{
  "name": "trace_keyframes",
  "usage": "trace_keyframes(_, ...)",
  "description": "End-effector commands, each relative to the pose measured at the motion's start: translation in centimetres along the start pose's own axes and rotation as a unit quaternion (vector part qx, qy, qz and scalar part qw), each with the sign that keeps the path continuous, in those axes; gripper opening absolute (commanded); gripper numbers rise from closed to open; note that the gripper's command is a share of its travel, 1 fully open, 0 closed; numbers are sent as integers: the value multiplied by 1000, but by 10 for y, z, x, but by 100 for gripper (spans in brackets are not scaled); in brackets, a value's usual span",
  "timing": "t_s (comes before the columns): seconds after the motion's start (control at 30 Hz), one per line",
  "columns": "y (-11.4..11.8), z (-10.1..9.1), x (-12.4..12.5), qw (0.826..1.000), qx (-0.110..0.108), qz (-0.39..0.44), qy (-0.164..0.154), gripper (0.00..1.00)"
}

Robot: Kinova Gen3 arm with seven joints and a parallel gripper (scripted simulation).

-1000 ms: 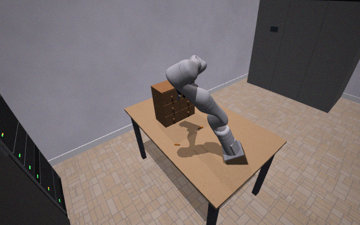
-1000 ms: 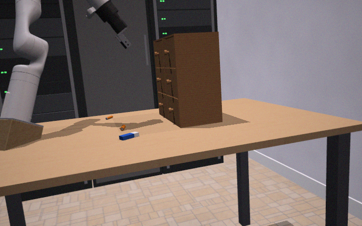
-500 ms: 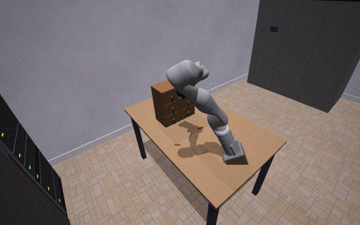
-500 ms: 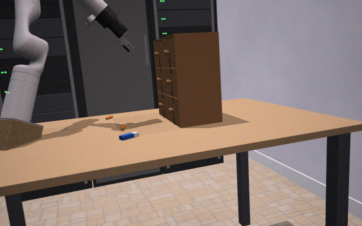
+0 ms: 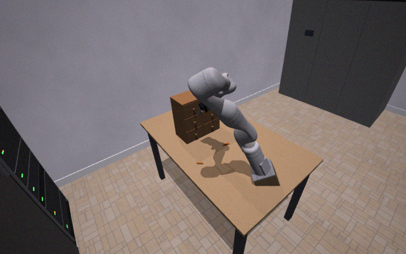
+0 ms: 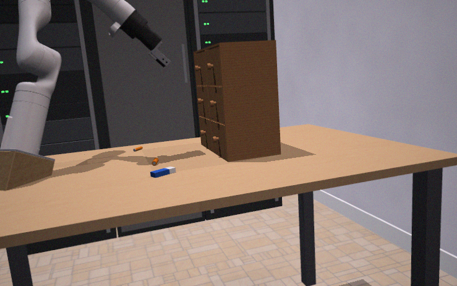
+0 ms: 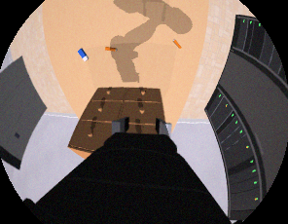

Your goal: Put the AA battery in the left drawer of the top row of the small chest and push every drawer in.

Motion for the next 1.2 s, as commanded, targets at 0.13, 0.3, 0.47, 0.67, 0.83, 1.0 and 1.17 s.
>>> trace_keyframes(0.13, -1, 2, 2, 1000, 2, 1, -2, 100)
trace_keyframes(0.3, -1, 2, 2, 1000, 2, 0, -4, 100)
trace_keyframes(0.47, -1, 2, 2, 1000, 2, 0, -4, 67)
trace_keyframes(0.67, -1, 2, 2, 1000, 2, 0, -4, 67)
trace_keyframes(0.83, -1, 2, 2, 1000, 2, 0, -4, 67)
trace_keyframes(1.0, -1, 2, 2, 1000, 2, 0, -4, 67)
trace_keyframes(1.17, -1, 2, 2, 1000, 2, 0, -4, 67)
Point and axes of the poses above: the point where the finger pads meet when closed, its own z axis out along the fingers, its own y axis across the jaws, x = y × z, the point moved 9 cm from there along -z, back along the fingers, and after that the axes turned 1 degree about -z, right-handed, at the moved point
